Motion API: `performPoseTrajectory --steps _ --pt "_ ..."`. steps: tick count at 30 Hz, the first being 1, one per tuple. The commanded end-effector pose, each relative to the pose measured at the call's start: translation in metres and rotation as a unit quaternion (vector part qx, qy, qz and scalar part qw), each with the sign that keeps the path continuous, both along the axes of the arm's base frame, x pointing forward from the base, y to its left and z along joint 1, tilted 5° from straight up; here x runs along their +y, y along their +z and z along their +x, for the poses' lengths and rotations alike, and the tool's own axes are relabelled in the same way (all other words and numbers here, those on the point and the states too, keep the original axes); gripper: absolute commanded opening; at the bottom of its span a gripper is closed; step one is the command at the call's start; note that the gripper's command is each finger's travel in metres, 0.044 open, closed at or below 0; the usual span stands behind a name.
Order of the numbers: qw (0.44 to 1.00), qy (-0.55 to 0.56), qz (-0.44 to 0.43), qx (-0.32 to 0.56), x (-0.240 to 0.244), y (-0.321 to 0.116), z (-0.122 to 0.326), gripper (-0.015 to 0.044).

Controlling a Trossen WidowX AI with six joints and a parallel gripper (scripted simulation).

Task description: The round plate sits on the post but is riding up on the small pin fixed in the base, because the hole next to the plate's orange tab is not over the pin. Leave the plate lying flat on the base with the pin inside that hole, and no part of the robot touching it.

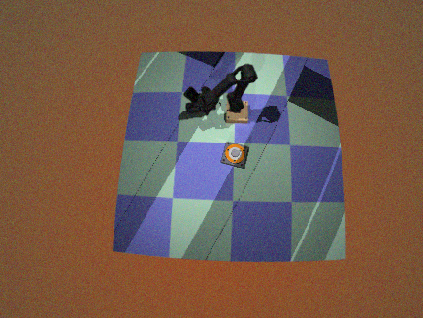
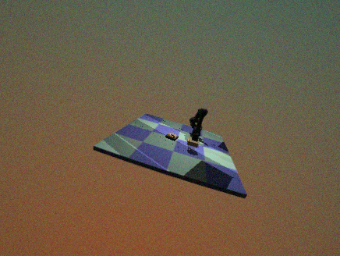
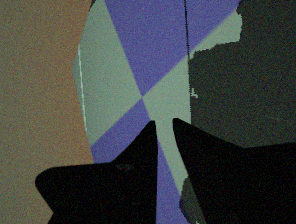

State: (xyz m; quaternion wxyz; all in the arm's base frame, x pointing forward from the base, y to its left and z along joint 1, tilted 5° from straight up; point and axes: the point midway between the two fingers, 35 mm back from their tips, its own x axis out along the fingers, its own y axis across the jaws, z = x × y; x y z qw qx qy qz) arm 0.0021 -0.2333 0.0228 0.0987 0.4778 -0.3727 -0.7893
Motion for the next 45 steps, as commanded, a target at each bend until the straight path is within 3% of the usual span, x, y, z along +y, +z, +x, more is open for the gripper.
performPoseTrajectory --steps 1,4,9,11,17,19,25,27,33,36,45 --pt "0.979 0.178 0.092 0.032 -0.002 0.001 0.054 0.0" --pt "0.955 0.262 0.129 0.052 0.002 0.002 0.078 0.0" --pt "0.81 0.527 0.224 0.127 0.035 0.009 0.157 0.0" --pt "0.789 0.553 0.23 0.135 0.041 0.01 0.165 0.0" --pt "0.562 0.756 0.262 0.212 0.107 0.022 0.225 0.0" --pt "0.526 0.778 0.264 0.221 0.116 0.023 0.231 0.0" --pt "0.166 0.908 0.249 0.294 0.211 0.041 0.264 0.0" --pt "0.128 0.914 0.243 0.3 0.221 0.043 0.264 0.0" --pt "-0.216 0.905 0.169 0.324 0.312 0.065 0.254 0.0" --pt "-0.253 0.898 0.158 0.324 0.321 0.068 0.25 0.0" --pt "-0.253 0.898 0.158 0.324 0.322 0.056 0.251 0.0"
